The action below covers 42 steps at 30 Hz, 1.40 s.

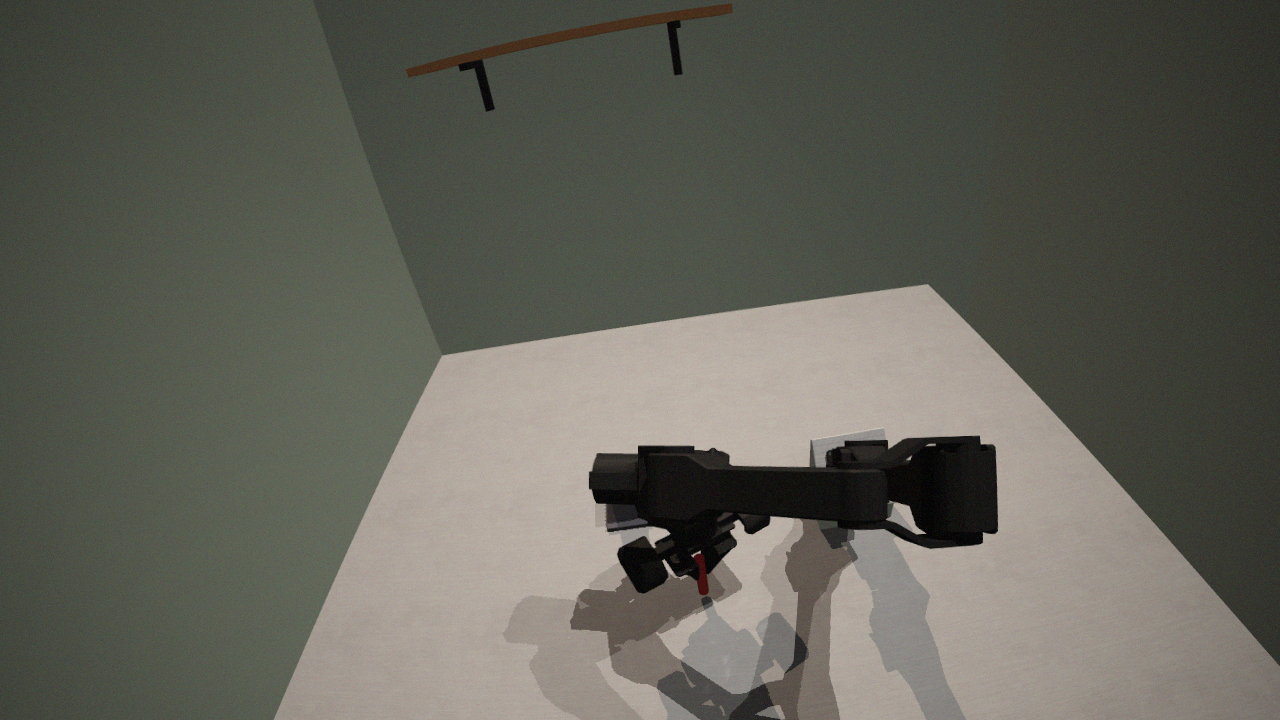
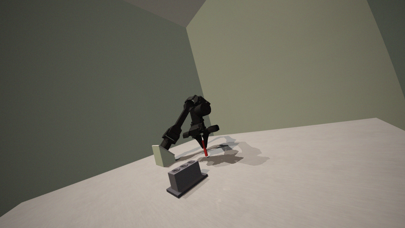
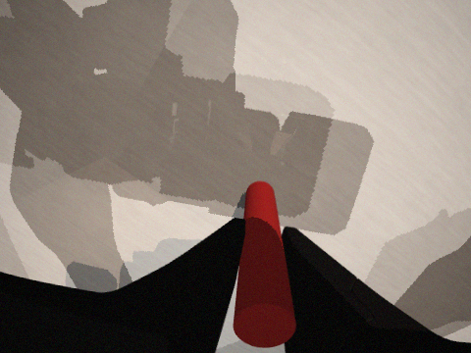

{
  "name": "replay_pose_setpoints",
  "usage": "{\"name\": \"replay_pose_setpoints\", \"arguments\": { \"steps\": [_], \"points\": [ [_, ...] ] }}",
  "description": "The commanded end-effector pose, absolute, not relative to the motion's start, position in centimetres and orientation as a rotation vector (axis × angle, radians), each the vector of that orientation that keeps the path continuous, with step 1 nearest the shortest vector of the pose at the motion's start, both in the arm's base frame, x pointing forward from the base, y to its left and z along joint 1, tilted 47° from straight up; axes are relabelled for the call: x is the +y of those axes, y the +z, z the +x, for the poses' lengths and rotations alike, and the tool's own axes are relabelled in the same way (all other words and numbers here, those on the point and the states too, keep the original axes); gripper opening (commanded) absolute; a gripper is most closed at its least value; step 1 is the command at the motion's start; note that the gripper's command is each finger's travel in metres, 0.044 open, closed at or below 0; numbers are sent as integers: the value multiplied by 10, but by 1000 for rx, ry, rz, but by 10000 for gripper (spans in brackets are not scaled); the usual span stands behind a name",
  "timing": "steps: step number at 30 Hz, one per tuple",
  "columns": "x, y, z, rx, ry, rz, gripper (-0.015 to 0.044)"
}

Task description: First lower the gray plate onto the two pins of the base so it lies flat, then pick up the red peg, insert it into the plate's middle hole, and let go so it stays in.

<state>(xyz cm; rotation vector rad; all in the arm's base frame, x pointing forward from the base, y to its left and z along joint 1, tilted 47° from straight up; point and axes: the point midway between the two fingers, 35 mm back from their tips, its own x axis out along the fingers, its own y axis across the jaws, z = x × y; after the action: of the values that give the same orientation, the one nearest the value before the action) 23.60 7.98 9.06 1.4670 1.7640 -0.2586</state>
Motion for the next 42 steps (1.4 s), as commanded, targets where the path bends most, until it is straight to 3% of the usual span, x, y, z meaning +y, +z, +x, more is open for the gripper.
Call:
{"name": "replay_pose_setpoints", "arguments": {
  "steps": [1, 20, 42],
  "points": [
    [70, 98, 238, 1762, -265, 1461, 0],
    [27, 138, 243, 1763, -269, 1459, 0],
    [0, 107, 285, 1748, -266, 1448, 0]
  ]
}}
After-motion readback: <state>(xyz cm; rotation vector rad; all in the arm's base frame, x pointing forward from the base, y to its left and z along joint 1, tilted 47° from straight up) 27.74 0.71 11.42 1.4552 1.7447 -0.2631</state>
